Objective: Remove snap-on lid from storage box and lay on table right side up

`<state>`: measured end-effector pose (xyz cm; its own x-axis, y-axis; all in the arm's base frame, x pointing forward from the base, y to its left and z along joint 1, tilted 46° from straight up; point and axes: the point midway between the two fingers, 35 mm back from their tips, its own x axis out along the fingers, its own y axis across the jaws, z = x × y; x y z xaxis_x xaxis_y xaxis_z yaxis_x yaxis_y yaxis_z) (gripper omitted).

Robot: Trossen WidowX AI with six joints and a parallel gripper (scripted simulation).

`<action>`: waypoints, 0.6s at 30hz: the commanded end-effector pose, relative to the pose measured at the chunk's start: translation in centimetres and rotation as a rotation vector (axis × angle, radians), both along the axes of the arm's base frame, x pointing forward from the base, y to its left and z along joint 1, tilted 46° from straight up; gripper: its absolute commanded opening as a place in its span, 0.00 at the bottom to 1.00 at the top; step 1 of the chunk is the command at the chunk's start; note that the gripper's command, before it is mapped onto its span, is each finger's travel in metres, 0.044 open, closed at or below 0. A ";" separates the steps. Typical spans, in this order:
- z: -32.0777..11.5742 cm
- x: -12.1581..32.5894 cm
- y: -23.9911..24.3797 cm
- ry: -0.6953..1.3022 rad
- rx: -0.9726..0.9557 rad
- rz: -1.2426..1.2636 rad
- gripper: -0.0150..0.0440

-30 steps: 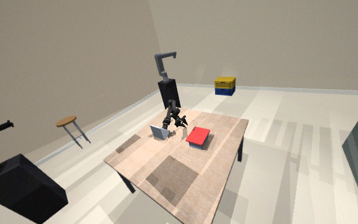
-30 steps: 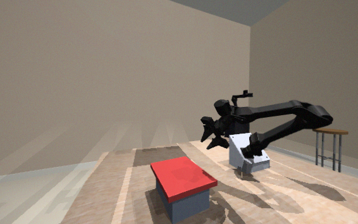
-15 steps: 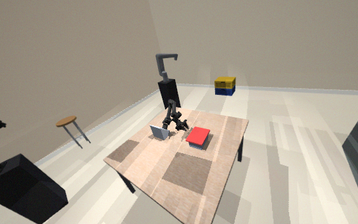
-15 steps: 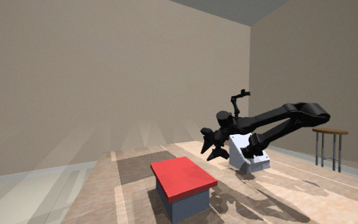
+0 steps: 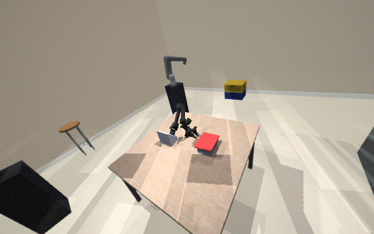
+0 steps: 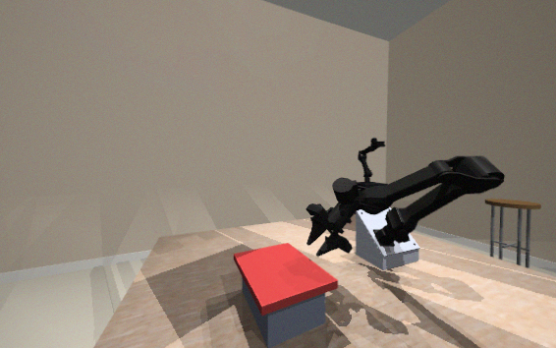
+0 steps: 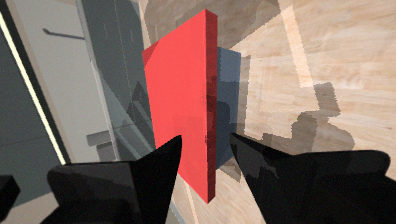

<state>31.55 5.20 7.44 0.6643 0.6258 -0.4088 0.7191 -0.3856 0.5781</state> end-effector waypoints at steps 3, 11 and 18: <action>-0.3 0.9 0.5 -0.002 -0.001 -0.008 0.65; -0.8 1.7 1.3 -0.003 0.000 -0.008 0.65; -1.3 2.4 2.1 -0.004 0.003 -0.009 0.65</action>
<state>33.38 7.01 6.30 0.6650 0.6262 -0.4070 0.7183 -0.3872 0.5780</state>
